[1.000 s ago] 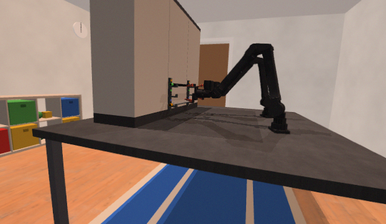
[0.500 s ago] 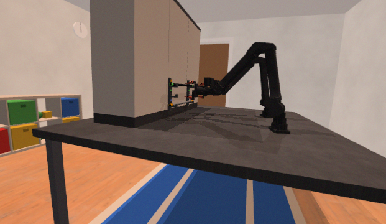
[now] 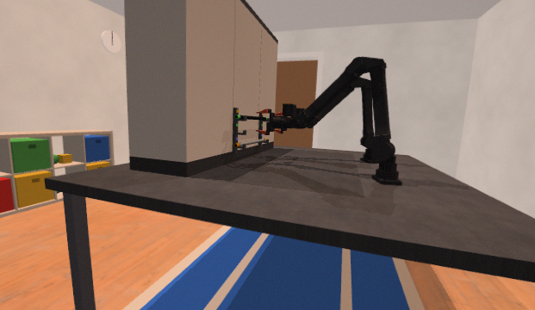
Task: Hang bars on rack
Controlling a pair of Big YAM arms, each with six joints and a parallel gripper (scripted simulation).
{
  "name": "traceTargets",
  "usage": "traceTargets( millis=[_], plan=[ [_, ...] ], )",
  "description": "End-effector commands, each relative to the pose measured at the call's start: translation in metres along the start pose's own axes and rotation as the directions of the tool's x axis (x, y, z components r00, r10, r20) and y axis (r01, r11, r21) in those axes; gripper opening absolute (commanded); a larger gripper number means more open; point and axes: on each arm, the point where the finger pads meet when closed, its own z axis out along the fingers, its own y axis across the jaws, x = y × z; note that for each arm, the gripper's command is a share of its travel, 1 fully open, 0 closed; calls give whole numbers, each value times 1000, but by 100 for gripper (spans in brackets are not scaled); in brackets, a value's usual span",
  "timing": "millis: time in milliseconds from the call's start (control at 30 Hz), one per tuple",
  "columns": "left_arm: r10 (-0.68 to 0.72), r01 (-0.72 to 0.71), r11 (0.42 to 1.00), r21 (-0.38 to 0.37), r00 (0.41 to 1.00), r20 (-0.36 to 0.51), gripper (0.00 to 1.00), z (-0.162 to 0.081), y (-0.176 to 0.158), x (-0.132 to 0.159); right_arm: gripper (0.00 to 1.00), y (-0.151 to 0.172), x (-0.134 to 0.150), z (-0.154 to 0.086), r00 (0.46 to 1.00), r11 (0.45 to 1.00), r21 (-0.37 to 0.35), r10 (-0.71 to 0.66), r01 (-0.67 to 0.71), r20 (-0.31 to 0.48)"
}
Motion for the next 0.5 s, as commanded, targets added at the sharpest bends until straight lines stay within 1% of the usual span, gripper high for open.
traceTargets(
  millis=[0,467],
  plan=[
    [-48,47,994,-99,999,-8,100,16,64,4,100,-45,7,13,1000,998,67,20,-19,-12],
    [-50,48,994,-101,999,-8,100,16,84,5,100,-65,7,12,1000,997,70,21,-20,-12]
  ],
)
